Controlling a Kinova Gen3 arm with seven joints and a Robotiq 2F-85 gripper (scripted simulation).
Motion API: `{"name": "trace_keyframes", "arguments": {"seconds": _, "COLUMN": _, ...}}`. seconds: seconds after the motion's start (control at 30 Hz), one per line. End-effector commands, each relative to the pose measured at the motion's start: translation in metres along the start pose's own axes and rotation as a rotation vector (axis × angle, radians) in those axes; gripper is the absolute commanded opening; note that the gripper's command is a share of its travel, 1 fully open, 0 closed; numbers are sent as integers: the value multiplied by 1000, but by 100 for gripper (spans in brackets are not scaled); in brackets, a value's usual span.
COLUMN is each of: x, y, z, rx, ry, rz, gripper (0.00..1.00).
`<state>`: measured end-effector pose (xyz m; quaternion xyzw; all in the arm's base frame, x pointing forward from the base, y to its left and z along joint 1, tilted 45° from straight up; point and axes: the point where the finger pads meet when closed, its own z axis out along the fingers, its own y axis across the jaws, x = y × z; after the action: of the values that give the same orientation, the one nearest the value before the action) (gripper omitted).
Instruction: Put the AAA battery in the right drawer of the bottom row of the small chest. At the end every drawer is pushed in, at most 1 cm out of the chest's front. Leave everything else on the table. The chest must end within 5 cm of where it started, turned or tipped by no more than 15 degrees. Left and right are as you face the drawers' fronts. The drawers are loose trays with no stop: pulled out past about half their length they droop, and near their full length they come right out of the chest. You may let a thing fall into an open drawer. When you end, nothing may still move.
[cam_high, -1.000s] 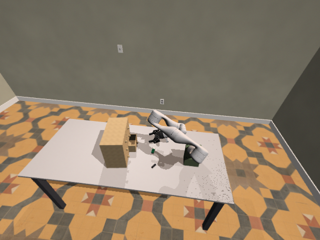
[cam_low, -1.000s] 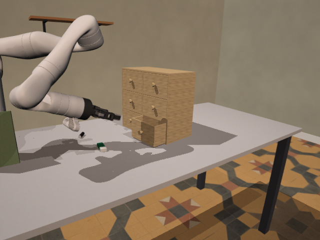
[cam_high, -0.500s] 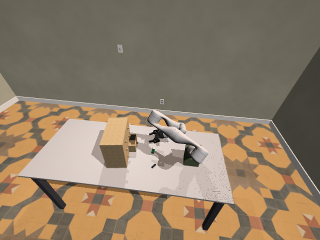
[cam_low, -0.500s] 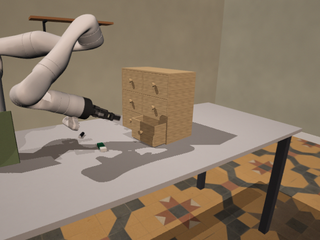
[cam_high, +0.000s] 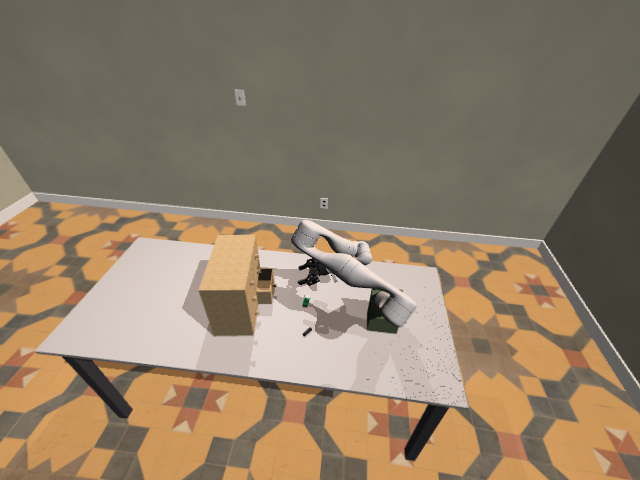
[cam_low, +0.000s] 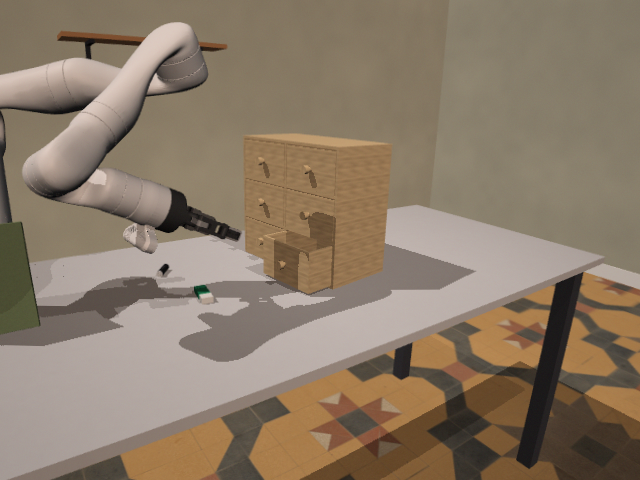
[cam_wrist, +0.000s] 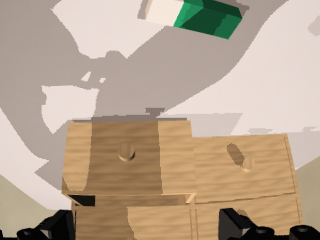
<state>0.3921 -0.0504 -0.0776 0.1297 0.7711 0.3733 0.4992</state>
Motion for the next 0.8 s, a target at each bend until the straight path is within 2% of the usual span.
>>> {"name": "trace_keyframes", "arguments": {"seconds": 0.0, "x": -5, "y": 1, "z": 1, "rx": -3, "ry": 16, "rz": -11, "gripper": 100}}
{"name": "trace_keyframes", "arguments": {"seconds": 0.37, "x": -9, "y": 1, "z": -1, "rx": -2, "ry": 133, "rz": -11, "gripper": 100}}
{"name": "trace_keyframes", "arguments": {"seconds": 0.43, "x": -9, "y": 1, "z": -1, "rx": -2, "ry": 133, "rz": -11, "gripper": 100}}
{"name": "trace_keyframes", "arguments": {"seconds": 0.77, "x": -12, "y": 1, "z": -2, "rx": -2, "ry": 259, "rz": -11, "gripper": 100}}
